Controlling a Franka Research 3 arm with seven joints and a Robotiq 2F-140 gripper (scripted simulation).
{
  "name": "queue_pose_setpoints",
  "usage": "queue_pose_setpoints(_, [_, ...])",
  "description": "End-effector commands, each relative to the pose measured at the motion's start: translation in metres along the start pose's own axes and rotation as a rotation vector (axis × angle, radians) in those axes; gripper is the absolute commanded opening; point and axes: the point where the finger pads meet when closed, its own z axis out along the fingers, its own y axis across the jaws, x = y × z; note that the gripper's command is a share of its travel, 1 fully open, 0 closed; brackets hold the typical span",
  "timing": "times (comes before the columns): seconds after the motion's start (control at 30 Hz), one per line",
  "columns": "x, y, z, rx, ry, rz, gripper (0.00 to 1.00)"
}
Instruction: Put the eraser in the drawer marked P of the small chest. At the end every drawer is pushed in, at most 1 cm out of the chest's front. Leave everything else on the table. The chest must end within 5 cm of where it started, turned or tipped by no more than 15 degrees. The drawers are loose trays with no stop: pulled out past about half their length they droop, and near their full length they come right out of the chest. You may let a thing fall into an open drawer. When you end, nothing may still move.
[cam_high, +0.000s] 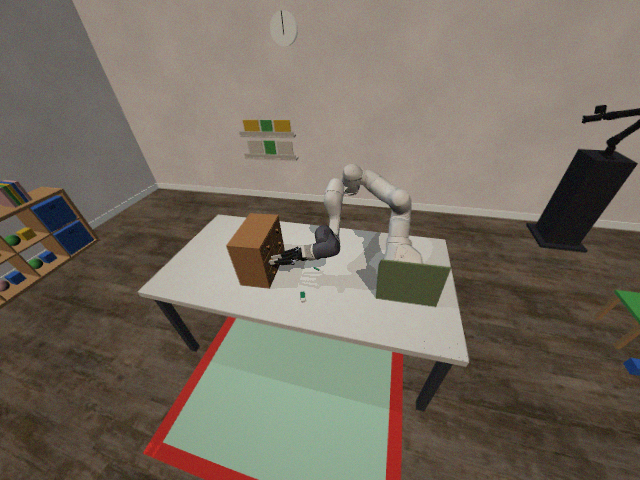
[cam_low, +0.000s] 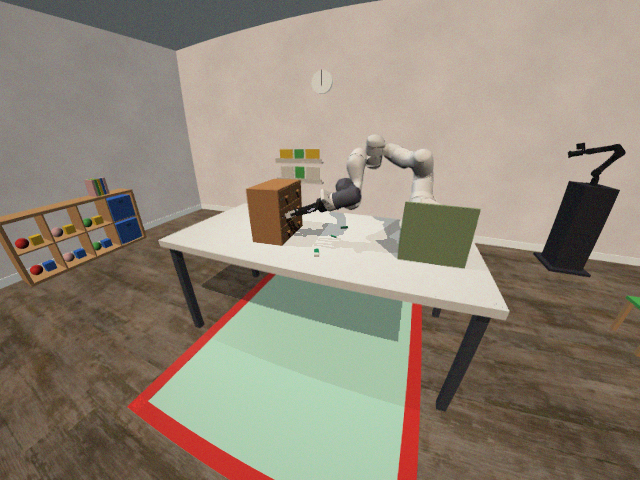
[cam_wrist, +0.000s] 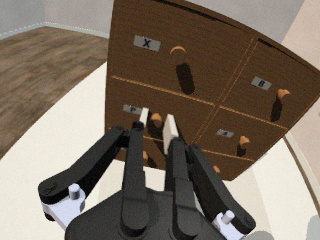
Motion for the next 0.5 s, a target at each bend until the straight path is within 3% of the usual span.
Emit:
queue_pose_setpoints(0.0, [0.0000, -0.0016, 0.0000, 0.004, 0.001, -0.007, 0.20])
queue_pose_setpoints(0.3, [0.0000, -0.0016, 0.0000, 0.004, 0.001, -0.007, 0.20])
queue_pose_setpoints(0.33, [0.0000, -0.0016, 0.0000, 0.004, 0.001, -0.007, 0.08])
queue_pose_setpoints(0.47, [0.0000, -0.0016, 0.0000, 0.004, 0.001, -0.007, 0.08])
